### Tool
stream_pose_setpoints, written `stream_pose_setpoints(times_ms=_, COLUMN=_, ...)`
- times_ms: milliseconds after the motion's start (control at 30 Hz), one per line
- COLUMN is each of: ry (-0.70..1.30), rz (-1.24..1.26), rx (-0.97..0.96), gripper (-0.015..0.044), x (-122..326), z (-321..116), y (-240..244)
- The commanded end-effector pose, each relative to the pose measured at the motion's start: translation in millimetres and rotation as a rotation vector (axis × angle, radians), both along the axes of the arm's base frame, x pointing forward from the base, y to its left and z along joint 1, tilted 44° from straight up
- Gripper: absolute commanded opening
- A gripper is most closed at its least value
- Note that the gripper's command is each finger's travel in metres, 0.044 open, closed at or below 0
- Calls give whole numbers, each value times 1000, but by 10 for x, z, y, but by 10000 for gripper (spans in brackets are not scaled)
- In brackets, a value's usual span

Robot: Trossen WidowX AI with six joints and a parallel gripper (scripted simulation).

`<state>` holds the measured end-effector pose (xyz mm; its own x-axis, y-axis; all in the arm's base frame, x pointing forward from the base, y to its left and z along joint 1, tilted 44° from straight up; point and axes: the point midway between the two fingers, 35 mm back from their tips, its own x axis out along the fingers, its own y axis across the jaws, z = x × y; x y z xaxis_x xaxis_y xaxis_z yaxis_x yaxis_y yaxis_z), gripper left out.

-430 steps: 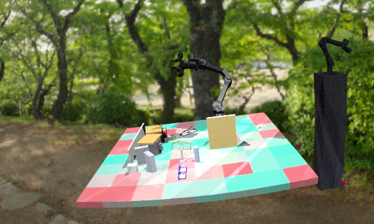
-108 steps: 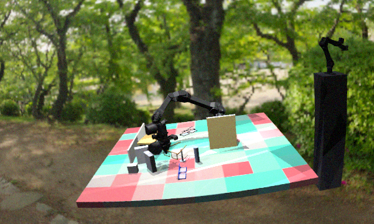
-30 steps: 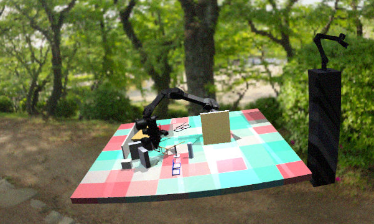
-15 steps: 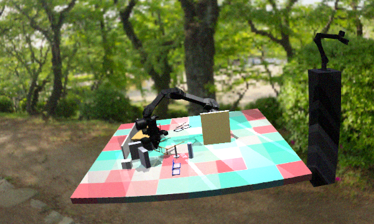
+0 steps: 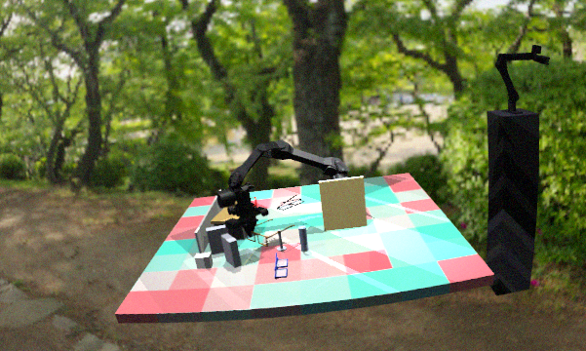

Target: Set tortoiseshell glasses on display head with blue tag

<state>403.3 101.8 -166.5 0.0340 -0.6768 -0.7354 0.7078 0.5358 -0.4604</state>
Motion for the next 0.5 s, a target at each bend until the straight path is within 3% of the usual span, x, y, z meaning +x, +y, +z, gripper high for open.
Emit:
stream_pose_setpoints(times_ms=0, ry=-7, rz=5, rx=-1, gripper=0, x=29, z=19, y=10)
stream_pose_setpoints(times_ms=467, ry=-7, rz=5, rx=-1, gripper=0, x=18, z=12, y=17)
